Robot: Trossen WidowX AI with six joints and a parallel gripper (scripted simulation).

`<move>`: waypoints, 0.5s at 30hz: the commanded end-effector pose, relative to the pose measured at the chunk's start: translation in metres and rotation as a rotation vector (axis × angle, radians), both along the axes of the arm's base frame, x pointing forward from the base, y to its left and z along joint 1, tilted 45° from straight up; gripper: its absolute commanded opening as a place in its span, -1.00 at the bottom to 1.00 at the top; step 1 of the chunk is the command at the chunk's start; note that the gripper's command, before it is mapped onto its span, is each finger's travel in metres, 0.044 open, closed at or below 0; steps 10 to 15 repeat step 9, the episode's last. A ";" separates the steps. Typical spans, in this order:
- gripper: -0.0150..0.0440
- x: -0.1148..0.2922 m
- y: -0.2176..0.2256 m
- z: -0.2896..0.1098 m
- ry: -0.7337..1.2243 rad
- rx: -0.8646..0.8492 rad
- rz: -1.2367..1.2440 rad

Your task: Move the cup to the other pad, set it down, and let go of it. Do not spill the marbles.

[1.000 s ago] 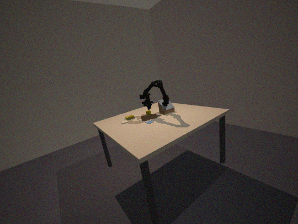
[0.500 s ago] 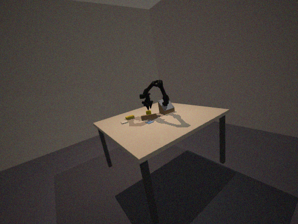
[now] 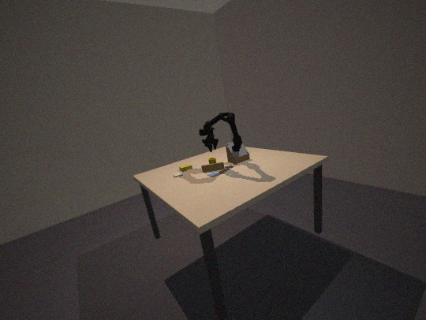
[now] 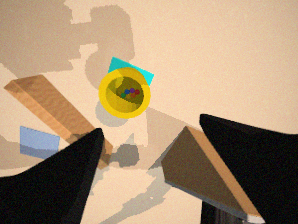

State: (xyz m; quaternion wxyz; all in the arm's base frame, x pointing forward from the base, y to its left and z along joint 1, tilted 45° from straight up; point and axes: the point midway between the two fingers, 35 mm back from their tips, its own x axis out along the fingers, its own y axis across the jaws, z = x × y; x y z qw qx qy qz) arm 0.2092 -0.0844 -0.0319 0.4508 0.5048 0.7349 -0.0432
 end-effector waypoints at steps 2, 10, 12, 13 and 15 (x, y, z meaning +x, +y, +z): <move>1.00 0.001 -0.009 0.009 -0.009 -0.012 0.006; 1.00 0.000 -0.005 0.006 -0.003 -0.002 0.000; 1.00 0.000 -0.005 0.006 -0.003 -0.002 0.000; 1.00 0.000 -0.005 0.006 -0.003 -0.002 0.000; 1.00 0.000 -0.005 0.006 -0.003 -0.002 0.000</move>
